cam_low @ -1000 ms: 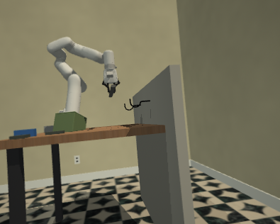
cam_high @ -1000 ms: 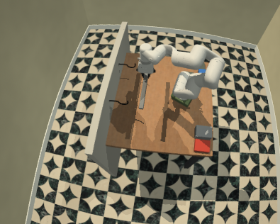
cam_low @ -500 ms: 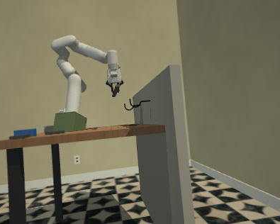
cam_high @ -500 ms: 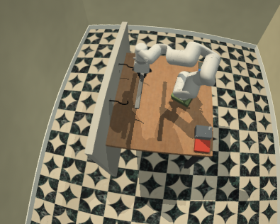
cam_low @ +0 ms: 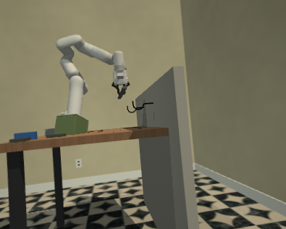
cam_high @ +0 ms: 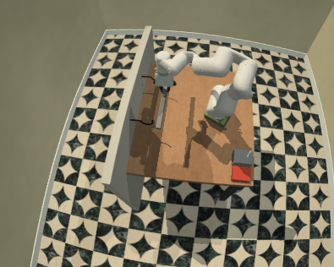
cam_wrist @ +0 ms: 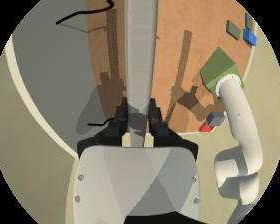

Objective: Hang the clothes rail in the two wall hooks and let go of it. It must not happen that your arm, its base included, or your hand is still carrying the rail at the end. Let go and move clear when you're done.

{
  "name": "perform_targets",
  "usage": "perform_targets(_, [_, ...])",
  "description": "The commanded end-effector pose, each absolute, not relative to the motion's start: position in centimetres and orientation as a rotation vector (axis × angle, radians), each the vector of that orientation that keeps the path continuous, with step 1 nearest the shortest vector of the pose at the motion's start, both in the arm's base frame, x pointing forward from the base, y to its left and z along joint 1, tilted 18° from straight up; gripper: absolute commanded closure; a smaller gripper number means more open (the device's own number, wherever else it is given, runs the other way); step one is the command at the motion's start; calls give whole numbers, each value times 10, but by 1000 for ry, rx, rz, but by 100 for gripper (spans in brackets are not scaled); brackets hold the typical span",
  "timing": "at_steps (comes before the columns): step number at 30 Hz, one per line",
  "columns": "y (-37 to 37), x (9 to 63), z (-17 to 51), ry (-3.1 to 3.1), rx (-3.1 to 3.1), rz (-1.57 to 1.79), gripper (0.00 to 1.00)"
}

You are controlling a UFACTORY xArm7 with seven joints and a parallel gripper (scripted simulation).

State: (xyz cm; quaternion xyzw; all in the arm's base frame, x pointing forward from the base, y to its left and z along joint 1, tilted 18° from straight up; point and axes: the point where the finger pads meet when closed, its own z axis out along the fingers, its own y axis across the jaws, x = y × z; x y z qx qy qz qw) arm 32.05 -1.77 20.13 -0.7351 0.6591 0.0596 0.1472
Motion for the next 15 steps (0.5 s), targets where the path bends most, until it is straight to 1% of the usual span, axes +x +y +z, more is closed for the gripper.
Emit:
perform_targets(1, [-18,330,204,1896,-2113,167,100])
perform_targets(15, [-15,355,207,1896,-2113,167,100])
